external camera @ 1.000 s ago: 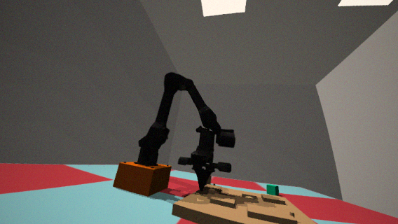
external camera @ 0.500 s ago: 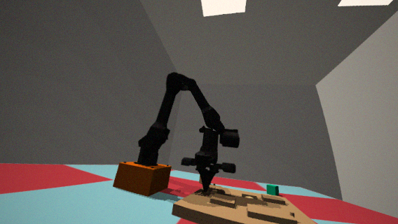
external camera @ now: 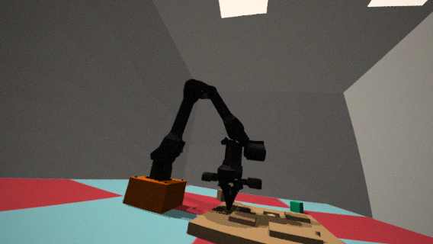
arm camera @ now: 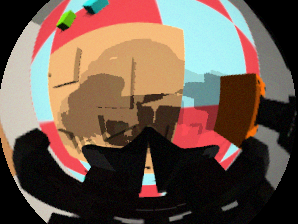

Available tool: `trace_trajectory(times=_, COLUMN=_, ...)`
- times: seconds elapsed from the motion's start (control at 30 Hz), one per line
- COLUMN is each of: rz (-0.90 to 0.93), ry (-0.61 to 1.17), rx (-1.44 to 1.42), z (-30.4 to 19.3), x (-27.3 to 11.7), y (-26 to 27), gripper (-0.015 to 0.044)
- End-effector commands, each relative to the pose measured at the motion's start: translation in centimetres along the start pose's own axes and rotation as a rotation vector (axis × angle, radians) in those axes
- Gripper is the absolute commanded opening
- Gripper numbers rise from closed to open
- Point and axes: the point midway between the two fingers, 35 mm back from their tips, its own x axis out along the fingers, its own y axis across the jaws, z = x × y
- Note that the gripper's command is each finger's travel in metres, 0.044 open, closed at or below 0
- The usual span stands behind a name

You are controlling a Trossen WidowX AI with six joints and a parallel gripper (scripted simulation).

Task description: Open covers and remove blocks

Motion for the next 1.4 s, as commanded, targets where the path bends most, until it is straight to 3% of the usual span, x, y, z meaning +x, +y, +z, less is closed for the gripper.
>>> trace_trajectory(times=0.0, rz=0.002, ry=-0.001, rx=-0.003, z=-0.1, x=0.0, y=0.6, gripper=0.0000)
trace_trajectory(times=1.37, rz=0.005, ry=0.001, rx=-0.003, z=-2.0, x=-0.1, y=4.6, gripper=0.0000)
